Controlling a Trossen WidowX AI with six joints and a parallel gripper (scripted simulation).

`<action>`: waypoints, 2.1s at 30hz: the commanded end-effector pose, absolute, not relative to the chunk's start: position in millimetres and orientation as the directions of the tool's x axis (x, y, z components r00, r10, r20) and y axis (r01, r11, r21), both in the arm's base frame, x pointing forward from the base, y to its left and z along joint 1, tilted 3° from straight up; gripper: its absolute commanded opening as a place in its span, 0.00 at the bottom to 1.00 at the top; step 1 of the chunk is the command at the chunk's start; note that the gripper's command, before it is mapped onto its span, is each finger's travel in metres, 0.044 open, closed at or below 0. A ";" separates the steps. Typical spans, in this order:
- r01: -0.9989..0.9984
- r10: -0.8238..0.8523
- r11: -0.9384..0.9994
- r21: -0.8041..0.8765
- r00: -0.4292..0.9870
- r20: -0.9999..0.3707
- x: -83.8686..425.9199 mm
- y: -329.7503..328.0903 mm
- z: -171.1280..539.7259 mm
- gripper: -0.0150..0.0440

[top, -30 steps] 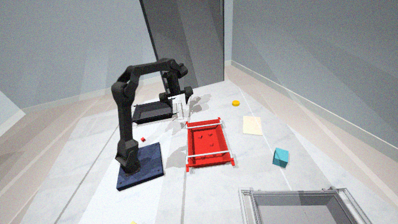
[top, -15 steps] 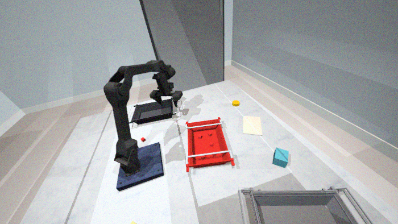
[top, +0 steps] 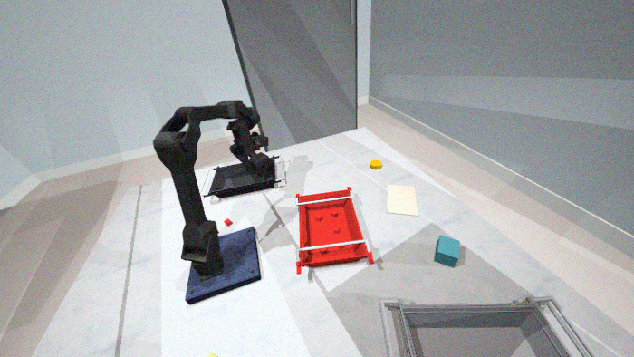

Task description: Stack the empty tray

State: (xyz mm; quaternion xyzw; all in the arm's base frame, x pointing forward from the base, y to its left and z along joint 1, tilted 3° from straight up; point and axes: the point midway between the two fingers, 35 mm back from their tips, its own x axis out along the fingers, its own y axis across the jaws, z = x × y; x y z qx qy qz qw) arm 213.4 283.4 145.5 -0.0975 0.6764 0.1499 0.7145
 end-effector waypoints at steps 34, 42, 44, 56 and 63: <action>0.235 0.061 0.970 0.068 0.036 -0.997 153.3 303.4 82.0 1.00; 0.245 0.061 0.967 0.068 0.036 -0.997 152.7 303.9 46.6 1.00; 0.246 0.061 0.967 0.068 0.036 -0.997 152.6 303.8 43.6 1.00; 0.246 0.061 0.967 0.068 0.036 -0.997 152.6 303.8 43.6 1.00; 0.246 0.061 0.967 0.068 0.036 -0.997 152.6 303.8 43.6 0.93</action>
